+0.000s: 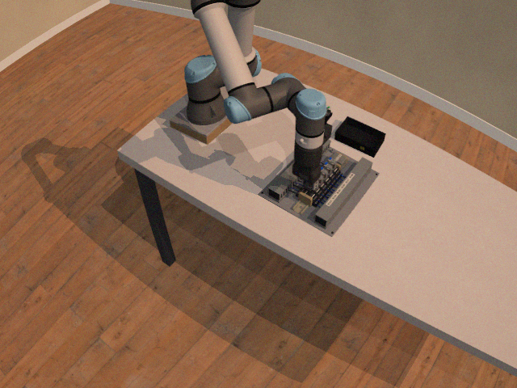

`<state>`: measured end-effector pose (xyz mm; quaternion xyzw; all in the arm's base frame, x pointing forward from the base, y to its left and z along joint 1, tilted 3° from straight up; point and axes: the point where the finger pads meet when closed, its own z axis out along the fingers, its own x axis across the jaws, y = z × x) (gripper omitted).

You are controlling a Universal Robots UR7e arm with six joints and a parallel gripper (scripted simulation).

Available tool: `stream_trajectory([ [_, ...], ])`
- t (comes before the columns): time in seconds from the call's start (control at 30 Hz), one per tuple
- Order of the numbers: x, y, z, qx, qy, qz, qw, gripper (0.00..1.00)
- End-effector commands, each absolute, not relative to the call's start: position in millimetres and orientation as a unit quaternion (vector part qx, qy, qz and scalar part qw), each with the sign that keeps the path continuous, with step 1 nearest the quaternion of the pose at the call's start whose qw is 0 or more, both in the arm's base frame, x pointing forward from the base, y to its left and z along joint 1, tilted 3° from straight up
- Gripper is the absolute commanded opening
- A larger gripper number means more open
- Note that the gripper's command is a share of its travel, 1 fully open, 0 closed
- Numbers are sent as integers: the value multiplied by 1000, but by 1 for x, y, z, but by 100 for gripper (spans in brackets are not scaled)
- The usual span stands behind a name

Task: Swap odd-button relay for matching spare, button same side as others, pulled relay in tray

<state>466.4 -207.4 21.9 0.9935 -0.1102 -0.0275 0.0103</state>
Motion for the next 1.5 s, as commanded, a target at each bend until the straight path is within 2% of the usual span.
stream_trajectory([
  [0.0, 467, -208, 24, 993, -110, -27, 11, 0],
  [0.73, 467, -208, 23, 993, -110, -27, 11, 0],
  [0.9, 470, -207, 83, 993, -110, -27, 11, 0],
  [1.47, 471, -206, 93, 993, -110, -27, 11, 0],
])
